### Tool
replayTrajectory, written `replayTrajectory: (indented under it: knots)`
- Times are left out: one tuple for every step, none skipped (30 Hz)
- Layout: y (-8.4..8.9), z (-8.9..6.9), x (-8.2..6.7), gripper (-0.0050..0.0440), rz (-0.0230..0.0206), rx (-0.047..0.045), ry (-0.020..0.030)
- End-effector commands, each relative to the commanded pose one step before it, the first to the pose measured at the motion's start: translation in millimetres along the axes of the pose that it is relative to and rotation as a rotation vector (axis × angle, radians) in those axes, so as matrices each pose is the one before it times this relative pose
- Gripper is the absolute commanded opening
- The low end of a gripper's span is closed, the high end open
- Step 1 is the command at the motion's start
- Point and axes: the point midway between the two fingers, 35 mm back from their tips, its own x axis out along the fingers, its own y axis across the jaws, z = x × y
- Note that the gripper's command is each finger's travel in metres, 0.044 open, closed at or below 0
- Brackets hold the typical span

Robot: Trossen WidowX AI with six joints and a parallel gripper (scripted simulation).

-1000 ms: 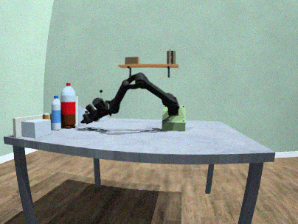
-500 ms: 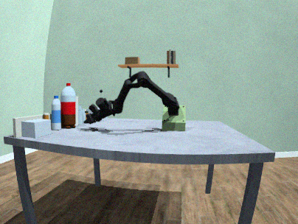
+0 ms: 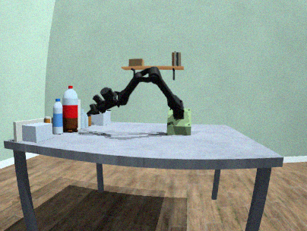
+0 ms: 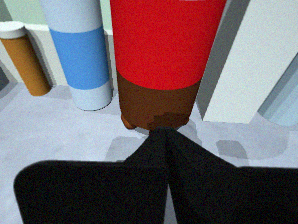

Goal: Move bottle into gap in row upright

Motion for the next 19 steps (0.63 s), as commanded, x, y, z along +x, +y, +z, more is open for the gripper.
replayTrajectory:
  knots:
    - [7.50,9.92,-7.39,-0.0050,0.01364,-0.00878,0.00706]
    - [0.69,-1.98,0.07,-0.0050,0.00092,-0.00054,0.00390]
    - [0.00,0.00,0.00,-0.0050,0.00000,0.00000,0.00000]
    - [0.00,0.00,0.00,-0.0050,0.00000,0.00000,0.00000]
    - [-4.75,-4.28,1.94,-0.0050,-0.00914,0.00301,0.00925]
    - [-0.14,0.14,0.00,-0.0050,-0.00091,0.00052,-0.00091]
    - [0.36,0.78,0.14,-0.0050,0.00021,-0.00030,-0.00270]
    - [0.58,0.70,0.14,-0.0050,0.00150,-0.00046,-0.00200]
    - [0.03,0.03,0.00,-0.0050,0.00010,-0.00003,-0.00010]
    - [0.00,0.00,0.00,-0.0050,0.00000,0.00002,0.00000]
    - [0.00,0.00,0.00,-0.0050,0.00000,0.00004,0.00000]
    - [0.00,0.00,0.00,-0.0050,0.00000,0.00005,0.00000]
    - [0.00,0.00,0.00,-0.0050,0.00000,0.00000,0.00000]
    - [0.58,0.82,0.18,-0.0050,0.00108,0.00280,-0.00228]
    - [0.00,0.00,0.00,-0.0050,0.00000,0.00000,0.00000]
    - [0.00,0.00,0.00,-0.0050,0.00000,0.00000,0.00000]
    - [0.00,0.00,0.00,-0.0050,0.00000,0.00000,0.00000]
    - [0.00,0.00,0.00,-0.0050,0.00000,0.00000,0.00000]
    - [0.00,0.00,0.00,-0.0050,0.00000,0.00000,0.00000]
